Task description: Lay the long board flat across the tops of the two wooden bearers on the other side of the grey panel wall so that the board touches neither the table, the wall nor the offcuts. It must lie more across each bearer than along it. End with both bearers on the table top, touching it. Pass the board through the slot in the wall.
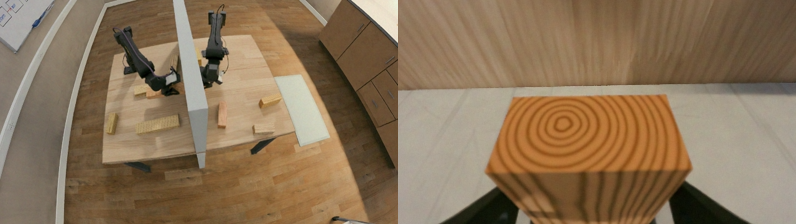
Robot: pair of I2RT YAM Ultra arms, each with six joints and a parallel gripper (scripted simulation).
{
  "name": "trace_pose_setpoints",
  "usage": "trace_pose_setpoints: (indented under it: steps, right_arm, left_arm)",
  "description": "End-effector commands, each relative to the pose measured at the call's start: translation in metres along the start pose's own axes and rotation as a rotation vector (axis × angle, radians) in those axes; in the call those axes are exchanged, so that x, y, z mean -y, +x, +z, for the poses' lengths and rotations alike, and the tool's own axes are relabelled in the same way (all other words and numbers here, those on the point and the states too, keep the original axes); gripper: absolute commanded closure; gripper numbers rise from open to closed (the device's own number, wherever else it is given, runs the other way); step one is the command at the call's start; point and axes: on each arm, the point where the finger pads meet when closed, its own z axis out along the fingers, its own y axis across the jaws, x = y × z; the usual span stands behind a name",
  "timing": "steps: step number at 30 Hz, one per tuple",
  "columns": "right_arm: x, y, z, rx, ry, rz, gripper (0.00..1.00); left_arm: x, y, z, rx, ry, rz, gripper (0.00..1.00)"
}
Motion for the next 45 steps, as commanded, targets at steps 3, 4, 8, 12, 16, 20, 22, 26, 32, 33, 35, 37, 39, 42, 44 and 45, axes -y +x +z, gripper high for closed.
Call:
trace_pose_setpoints:
  steps: [3,4,8,12,16,20,22,26,32,33,35,37,39,42,44,45]
  right_arm:
    - [0.008,-0.025,-0.011,0.061,0.028,-0.044,1.0]
    - [0.008,-0.025,-0.011,0.061,0.028,-0.044,1.0]
    - [0.008,-0.025,-0.011,0.061,0.028,-0.044,1.0]
    - [0.008,-0.025,-0.011,0.061,0.028,-0.044,1.0]
    - [0.008,-0.025,-0.011,0.061,0.028,-0.044,1.0]
    - [0.008,-0.025,-0.011,0.061,0.028,-0.044,1.0]
    - [0.008,-0.025,-0.011,0.061,0.028,-0.044,1.0]
    - [0.008,-0.025,-0.011,0.061,0.028,-0.044,1.0]
    - [0.008,-0.025,-0.011,0.061,0.028,-0.044,1.0]
    - [0.008,-0.025,-0.011,0.061,0.028,-0.044,1.0]
    - [0.008,-0.025,-0.011,0.061,0.028,-0.044,1.0]
    - [0.008,-0.025,-0.011,0.061,0.028,-0.044,1.0]
    - [0.008,-0.025,-0.011,0.061,0.028,-0.044,1.0]
    - [0.008,-0.025,-0.011,0.061,0.028,-0.044,1.0]
    - [0.008,-0.025,-0.011,0.061,0.028,-0.044,1.0]
    - [0.008,-0.025,-0.011,0.061,0.028,-0.044,1.0]
  left_arm:
    - [0.007,0.006,-0.021,-0.009,0.039,0.0,0.22]
    - [0.007,0.006,-0.023,-0.007,0.041,-0.001,0.22]
    - [0.008,0.012,-0.029,-0.014,0.056,0.014,0.22]
    - [0.008,0.01,-0.021,-0.011,0.037,0.009,0.22]
    - [0.008,0.011,-0.022,-0.009,0.034,0.014,0.22]
    - [0.002,0.01,-0.044,-0.019,0.03,0.015,0.22]
    - [0.003,0.006,-0.043,-0.013,0.008,0.006,0.22]
    - [0.008,0.01,-0.061,-0.019,0.062,0.018,0.22]
    - [0.002,0.005,-0.059,-0.01,-0.003,0.003,0.22]
    - [0.002,0.007,-0.066,-0.013,0.007,0.007,0.22]
    - [0.002,0.007,-0.07,-0.012,0.003,0.007,0.22]
    - [0.002,0.006,-0.072,-0.011,-0.004,0.004,0.22]
    - [0.001,0.006,-0.081,-0.012,0.004,0.007,0.22]
    - [0.002,0.004,-0.087,-0.008,-0.001,0.002,0.22]
    - [0.008,0.005,-0.088,-0.007,0.028,0.007,0.22]
    - [0.008,0.005,-0.088,-0.007,0.028,0.007,0.22]
